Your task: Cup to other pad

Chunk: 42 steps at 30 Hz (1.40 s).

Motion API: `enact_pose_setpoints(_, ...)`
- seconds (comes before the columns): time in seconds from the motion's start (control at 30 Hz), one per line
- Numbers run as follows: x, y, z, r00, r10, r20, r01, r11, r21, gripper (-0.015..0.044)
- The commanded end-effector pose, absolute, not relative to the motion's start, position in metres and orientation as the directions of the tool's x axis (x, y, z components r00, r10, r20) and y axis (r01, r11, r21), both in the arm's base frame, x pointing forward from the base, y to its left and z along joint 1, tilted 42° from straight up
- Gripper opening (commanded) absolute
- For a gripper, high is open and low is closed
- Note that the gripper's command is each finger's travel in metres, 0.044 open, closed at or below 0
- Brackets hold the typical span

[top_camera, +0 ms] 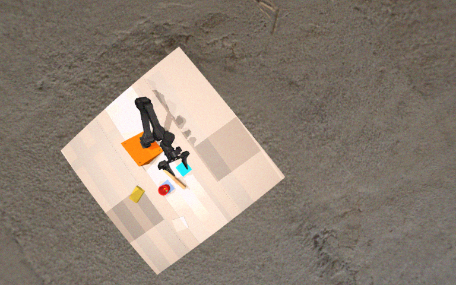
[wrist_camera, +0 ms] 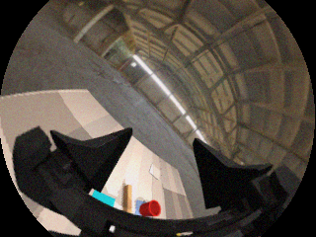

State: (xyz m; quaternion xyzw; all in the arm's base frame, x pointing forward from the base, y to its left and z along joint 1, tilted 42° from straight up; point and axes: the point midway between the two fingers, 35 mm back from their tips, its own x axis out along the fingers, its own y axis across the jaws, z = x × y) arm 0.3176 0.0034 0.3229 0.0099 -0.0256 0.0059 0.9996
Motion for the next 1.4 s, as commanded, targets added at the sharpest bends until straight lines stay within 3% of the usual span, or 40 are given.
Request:
enact_pose_setpoints(0.0,0.319,0.003,0.321,0.999,0.012,0.04,-0.013,1.0,0.01,0.0374)
enact_pose_setpoints(0.13,0.35,-0.003,0.281,0.982,0.031,-0.189,-0.064,0.983,-0.173,0.0269)
enact_pose_setpoints(0.3,0.38,-0.016,0.215,0.86,0.072,-0.505,-0.27,0.904,-0.332,0.0148)
enact_pose_setpoints(0.43,0.387,-0.029,0.159,0.694,0.13,-0.708,-0.48,0.816,-0.322,0.0148)
enact_pose_setpoints(0.6,0.38,-0.043,0.097,0.439,0.244,-0.865,-0.711,0.682,-0.169,0.0148)
enact_pose_setpoints(0.77,0.364,-0.05,0.048,0.175,0.393,-0.903,-0.86,0.507,0.055,0.0148)
enact_pose_setpoints(0.97,0.342,-0.052,0.009,-0.081,0.599,-0.797,-0.921,0.261,0.29,0.0148)
enact_pose_setpoints(1.37,0.34,-0.054,-0.002,-0.125,0.649,-0.751,-0.923,0.201,0.327,0.0148)
